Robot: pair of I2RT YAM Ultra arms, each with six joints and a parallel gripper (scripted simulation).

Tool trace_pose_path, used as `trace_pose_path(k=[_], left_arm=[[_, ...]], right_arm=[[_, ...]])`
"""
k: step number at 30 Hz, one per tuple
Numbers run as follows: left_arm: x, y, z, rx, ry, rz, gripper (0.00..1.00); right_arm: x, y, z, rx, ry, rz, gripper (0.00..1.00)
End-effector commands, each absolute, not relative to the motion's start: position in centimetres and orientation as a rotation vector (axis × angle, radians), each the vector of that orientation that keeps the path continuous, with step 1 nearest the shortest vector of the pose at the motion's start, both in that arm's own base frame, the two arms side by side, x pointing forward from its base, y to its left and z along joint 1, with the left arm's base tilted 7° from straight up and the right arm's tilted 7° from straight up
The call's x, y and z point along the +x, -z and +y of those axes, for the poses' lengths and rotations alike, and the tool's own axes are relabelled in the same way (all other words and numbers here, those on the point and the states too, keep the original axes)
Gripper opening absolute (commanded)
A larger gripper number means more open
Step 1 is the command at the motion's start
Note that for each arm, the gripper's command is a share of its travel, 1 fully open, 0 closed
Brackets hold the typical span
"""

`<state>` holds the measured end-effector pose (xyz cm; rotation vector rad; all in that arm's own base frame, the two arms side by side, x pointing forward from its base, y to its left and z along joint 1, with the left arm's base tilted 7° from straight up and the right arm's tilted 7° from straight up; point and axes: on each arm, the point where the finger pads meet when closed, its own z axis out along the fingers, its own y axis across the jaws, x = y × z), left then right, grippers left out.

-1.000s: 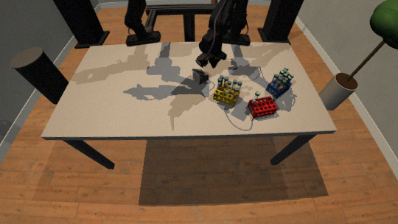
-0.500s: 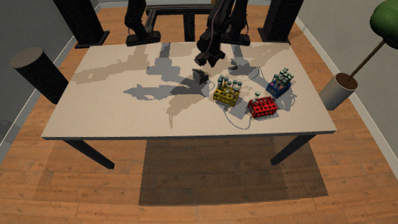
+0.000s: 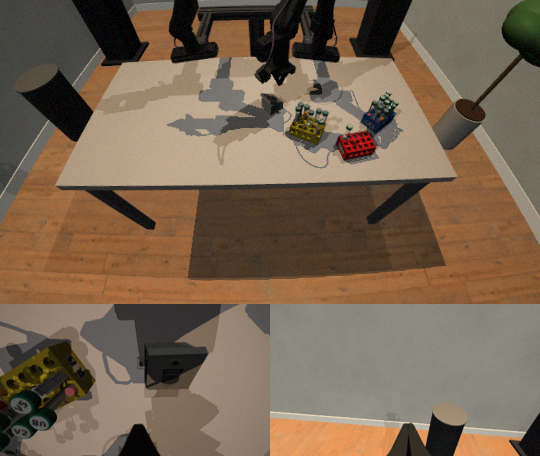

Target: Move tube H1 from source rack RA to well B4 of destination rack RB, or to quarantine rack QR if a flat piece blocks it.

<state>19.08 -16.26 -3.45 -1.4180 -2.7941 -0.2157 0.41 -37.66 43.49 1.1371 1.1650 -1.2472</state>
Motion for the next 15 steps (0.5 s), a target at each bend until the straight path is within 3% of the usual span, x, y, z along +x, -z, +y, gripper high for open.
trace_pose_path(k=[1,15], left_arm=[[18.0,3.2,-17.5,-1.407,0.182,-2.840,0.00],[14.8,3.6,-19.0,-1.392,0.184,-2.846,0.00]], right_arm=[[-0.3,-45.5,-36.4,1.138,1.267,1.125,0.00],[-0.3,-45.5,-36.4,1.138,1.267,1.125,0.00]])
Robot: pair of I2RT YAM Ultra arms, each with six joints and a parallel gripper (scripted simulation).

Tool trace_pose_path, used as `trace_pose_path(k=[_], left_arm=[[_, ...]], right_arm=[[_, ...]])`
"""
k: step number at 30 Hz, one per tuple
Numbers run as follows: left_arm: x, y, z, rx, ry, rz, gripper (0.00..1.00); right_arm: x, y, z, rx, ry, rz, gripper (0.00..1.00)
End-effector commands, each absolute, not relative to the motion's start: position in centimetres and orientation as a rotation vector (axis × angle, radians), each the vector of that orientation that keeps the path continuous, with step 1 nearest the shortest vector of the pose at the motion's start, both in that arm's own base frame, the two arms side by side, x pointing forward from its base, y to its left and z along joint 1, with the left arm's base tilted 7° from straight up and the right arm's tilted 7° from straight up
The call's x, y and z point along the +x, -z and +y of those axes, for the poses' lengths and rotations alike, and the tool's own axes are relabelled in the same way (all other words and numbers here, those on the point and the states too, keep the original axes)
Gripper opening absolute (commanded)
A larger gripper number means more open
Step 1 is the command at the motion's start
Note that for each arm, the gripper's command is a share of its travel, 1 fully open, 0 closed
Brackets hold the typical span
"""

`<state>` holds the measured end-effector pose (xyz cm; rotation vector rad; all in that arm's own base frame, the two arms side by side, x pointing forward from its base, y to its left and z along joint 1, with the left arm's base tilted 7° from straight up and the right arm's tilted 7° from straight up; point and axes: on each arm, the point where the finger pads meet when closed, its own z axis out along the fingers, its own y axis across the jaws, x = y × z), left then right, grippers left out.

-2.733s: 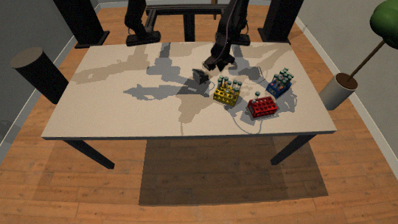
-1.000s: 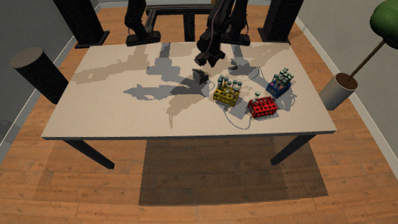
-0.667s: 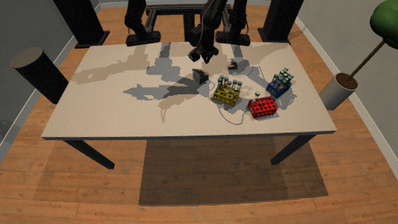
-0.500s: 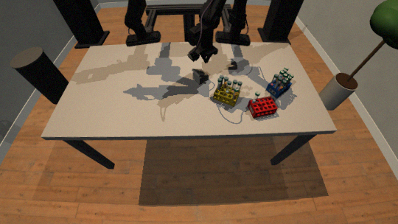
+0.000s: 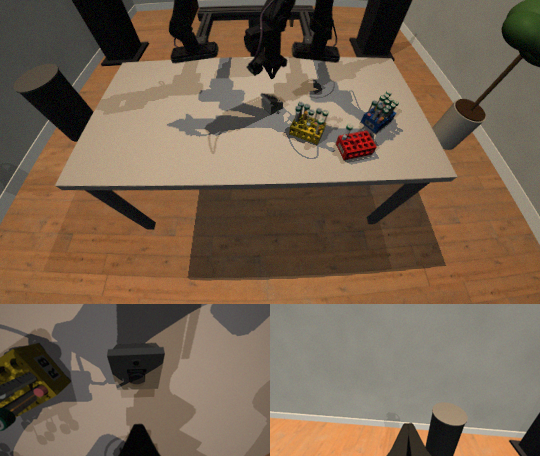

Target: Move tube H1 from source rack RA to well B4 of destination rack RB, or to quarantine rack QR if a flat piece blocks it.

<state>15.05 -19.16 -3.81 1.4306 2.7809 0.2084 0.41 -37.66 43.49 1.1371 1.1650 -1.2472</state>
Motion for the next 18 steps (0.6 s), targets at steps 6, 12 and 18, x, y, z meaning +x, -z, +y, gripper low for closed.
trace_pose_path(k=[6,12,18], left_arm=[[15.2,2.7,-19.3,1.348,-0.161,2.775,0.00],[15.2,2.7,-19.3,1.353,-0.171,2.783,0.00],[15.6,3.8,-19.4,1.352,-0.177,2.789,0.00]], right_arm=[[-0.3,-45.5,-36.4,1.138,1.267,1.125,0.00],[-0.3,-45.5,-36.4,1.138,1.267,1.125,0.00],[-0.3,-45.5,-36.4,1.138,1.267,1.125,0.00]])
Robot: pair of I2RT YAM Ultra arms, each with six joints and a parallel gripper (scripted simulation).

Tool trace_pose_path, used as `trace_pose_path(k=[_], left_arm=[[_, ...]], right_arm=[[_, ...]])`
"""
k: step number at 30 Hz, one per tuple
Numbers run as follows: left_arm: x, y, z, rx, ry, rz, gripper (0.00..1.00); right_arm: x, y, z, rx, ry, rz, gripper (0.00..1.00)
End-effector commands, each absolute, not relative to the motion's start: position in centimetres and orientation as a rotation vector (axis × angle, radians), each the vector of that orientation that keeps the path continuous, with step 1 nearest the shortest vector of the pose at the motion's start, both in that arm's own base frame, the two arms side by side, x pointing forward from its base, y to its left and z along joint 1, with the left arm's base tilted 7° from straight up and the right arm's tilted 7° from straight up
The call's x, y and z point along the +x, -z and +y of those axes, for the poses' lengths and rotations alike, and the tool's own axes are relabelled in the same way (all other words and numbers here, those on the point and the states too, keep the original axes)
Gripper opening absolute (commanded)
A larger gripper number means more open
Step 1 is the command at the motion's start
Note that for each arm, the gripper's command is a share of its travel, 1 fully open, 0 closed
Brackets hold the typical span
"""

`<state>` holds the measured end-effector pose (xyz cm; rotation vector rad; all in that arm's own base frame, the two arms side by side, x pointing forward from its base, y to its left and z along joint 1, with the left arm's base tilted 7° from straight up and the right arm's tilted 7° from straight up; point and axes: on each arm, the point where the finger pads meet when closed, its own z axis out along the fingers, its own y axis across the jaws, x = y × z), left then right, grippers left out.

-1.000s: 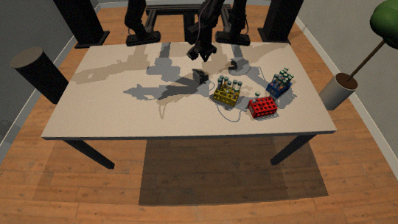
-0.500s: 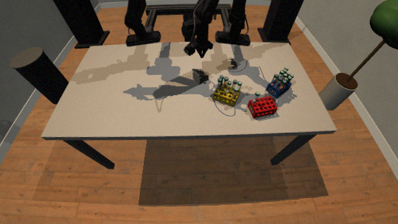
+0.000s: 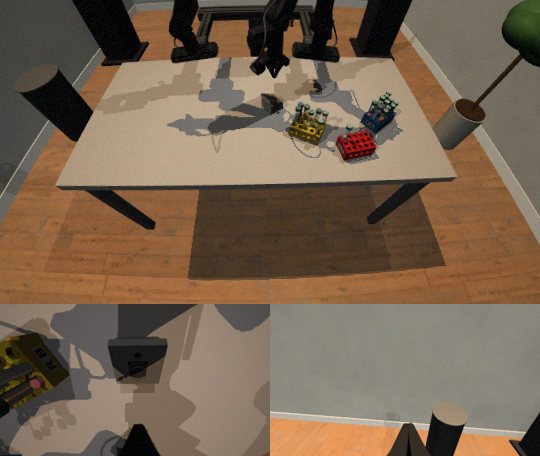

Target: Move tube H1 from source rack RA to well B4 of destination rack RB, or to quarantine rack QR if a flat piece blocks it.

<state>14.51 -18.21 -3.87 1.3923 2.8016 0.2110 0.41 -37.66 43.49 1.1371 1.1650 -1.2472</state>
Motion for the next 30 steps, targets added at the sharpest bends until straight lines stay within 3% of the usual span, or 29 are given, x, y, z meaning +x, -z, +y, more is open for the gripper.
trace_pose_path(k=[1,30], left_arm=[[14.8,4.6,-18.3,1.369,-0.204,2.809,0.00],[15.3,10.7,-17.7,1.389,-0.218,2.808,0.00]], right_arm=[[-0.3,-45.5,-36.4,1.138,1.267,1.125,0.00],[-0.3,-45.5,-36.4,1.138,1.267,1.125,0.00]])
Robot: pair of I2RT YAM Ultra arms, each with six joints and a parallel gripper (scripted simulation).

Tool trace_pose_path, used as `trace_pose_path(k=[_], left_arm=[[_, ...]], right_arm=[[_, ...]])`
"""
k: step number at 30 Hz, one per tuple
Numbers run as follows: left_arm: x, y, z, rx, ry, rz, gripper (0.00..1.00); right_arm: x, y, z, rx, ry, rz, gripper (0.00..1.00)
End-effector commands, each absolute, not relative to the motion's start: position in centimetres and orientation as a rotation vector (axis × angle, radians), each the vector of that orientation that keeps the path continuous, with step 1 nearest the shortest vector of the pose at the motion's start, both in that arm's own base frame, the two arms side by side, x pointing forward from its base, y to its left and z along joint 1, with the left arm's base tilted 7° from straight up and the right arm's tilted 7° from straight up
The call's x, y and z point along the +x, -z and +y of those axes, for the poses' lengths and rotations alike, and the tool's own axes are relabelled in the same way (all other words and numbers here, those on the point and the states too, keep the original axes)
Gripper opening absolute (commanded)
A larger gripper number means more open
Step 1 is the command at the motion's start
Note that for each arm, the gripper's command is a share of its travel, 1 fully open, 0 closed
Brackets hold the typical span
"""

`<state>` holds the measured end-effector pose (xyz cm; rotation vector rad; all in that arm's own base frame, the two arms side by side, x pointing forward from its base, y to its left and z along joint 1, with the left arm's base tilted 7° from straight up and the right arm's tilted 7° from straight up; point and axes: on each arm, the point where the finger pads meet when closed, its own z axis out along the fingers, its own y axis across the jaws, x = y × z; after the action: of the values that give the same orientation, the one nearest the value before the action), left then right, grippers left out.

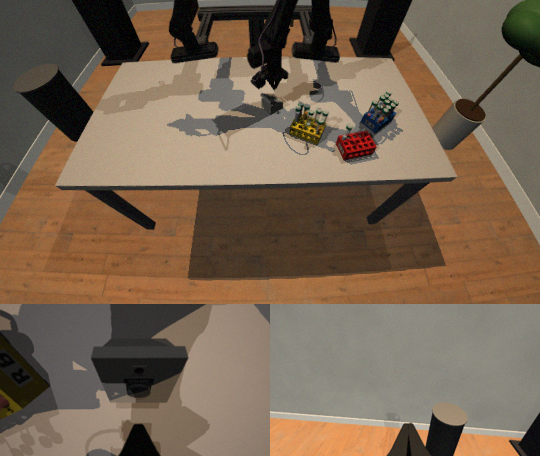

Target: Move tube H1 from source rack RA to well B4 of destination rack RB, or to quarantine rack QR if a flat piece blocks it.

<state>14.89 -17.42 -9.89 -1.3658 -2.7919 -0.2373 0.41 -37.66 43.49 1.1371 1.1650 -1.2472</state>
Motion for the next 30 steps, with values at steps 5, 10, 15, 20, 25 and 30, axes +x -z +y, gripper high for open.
trace_pose_path(k=[5,10,15,20,25,30], left_arm=[[16.2,10.9,-18.8,-1.398,0.197,-2.839,0.00],[15.4,12.3,-17.5,-1.391,0.220,-2.809,0.00],[15.7,13.2,-17.6,-1.390,0.214,-2.820,0.00],[16.6,12.4,-19.0,-1.416,0.180,-2.859,0.00],[15.6,13.4,-17.3,-1.391,0.216,-2.818,0.00],[15.3,13.9,-17.0,-1.395,0.222,-2.808,0.00]], right_arm=[[-0.3,-45.5,-36.4,1.138,1.267,1.125,0.00],[-0.3,-45.5,-36.4,1.138,1.267,1.125,0.00],[-0.3,-45.5,-36.4,1.138,1.267,1.125,0.00],[-0.3,-45.5,-36.4,1.138,1.267,1.125,0.00],[-0.3,-45.5,-36.4,1.138,1.267,1.125,0.00],[-0.3,-45.5,-36.4,1.138,1.267,1.125,0.00]])
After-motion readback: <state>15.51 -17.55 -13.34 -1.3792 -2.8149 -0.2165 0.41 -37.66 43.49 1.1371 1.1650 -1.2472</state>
